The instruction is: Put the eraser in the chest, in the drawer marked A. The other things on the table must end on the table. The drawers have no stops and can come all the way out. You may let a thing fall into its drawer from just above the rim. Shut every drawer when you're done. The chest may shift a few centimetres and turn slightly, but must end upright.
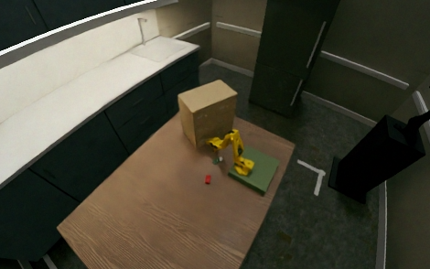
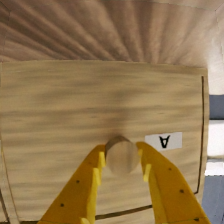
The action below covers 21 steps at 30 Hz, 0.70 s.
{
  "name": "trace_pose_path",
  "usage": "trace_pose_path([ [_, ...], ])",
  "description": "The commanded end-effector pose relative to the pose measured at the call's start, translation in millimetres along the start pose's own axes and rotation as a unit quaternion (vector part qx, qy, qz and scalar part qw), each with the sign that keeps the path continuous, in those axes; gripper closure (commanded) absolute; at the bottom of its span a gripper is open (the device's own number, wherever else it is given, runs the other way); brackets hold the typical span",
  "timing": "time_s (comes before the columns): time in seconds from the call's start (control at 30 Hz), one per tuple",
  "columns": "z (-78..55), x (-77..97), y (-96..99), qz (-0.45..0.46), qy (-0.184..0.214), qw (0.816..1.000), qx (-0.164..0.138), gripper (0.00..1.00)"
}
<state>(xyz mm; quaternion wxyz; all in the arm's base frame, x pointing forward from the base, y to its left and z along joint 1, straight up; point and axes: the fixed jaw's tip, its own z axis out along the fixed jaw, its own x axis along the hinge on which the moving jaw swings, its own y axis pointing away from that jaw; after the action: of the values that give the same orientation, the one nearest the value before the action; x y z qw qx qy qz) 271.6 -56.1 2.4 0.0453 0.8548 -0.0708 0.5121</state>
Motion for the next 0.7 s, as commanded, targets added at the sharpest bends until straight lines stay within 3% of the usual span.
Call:
trace_pose_path([
  [0.0, -1.8, -2.1, 6.5, 0.002, -0.001, 1.000, -0.012, 1.00],
  [0.67, -9.5, -3.6, -0.8, 0.000, 0.000, 1.000, 0.000, 1.00],
])
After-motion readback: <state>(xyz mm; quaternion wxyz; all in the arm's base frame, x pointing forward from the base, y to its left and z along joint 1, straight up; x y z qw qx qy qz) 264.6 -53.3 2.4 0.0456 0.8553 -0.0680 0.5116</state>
